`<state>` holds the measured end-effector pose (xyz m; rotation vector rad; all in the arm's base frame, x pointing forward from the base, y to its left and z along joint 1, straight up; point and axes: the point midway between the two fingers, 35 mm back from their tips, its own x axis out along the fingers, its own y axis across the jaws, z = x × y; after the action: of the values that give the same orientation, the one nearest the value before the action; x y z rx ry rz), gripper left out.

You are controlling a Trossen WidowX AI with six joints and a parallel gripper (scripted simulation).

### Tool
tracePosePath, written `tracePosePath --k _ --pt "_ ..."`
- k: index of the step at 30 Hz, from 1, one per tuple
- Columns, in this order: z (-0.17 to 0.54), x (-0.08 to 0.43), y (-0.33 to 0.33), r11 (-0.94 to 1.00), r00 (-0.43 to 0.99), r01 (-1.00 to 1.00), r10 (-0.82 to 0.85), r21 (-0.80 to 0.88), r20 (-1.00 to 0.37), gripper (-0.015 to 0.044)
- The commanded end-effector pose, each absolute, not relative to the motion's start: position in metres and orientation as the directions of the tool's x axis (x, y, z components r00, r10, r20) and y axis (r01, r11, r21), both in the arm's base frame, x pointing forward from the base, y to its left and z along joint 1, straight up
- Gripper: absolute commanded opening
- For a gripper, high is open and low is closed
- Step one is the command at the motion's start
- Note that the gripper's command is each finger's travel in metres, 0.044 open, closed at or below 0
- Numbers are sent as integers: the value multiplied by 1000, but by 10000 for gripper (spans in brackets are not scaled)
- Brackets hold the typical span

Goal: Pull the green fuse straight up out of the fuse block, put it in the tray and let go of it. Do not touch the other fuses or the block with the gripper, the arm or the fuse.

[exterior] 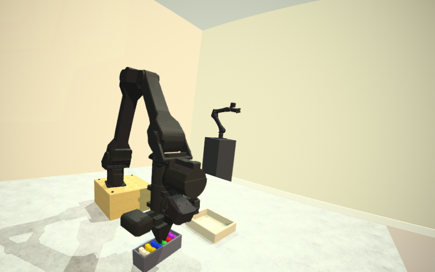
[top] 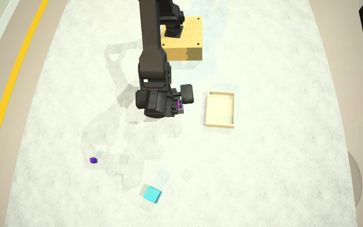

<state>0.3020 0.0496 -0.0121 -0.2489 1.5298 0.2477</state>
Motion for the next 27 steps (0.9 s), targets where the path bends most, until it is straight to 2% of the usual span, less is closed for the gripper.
tracePosePath --k 1,27 --pt "-12 302 50 950 27 -312 4 -5 -1000 0" --pt "1 302 50 949 27 -314 5 -4 -1000 0"
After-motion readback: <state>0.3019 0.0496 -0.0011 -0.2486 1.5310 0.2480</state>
